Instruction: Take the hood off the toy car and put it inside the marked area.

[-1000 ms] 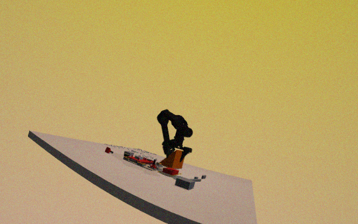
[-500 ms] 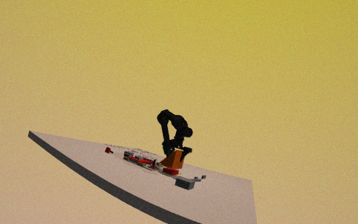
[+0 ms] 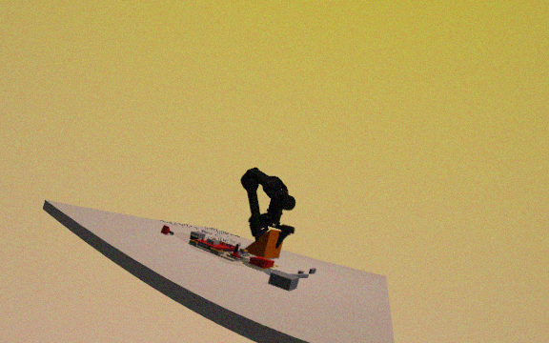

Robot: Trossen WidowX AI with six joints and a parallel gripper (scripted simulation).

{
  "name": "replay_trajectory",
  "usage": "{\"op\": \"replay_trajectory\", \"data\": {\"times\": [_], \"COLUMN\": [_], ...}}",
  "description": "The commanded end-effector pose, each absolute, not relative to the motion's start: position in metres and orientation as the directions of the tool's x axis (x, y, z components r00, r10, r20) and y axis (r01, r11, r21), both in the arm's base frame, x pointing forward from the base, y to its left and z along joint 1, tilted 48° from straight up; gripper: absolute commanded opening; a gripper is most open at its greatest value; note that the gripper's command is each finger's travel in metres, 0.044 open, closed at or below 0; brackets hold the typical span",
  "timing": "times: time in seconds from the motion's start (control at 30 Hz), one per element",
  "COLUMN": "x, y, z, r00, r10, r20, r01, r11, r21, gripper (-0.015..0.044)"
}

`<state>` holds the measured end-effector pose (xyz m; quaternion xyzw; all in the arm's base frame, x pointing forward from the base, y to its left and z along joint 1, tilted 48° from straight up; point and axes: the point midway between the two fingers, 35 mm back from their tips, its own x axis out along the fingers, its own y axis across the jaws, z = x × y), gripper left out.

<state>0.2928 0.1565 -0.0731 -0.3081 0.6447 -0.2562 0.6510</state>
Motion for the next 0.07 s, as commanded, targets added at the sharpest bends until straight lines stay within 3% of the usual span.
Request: {"op": "replay_trajectory", "data": {"times": [0.0,0.03], "x": [0.2925,0.2925], "y": [0.1567,0.1567], "z": [-0.0730,-0.0730], "r00": [0.035,0.035], "r10": [-0.730,-0.730], "r20": [-0.682,-0.682], "r01": [-0.059,-0.059], "r11": [0.680,0.680], "r21": [-0.731,-0.731], "gripper": [0.0440,0.0440]}}
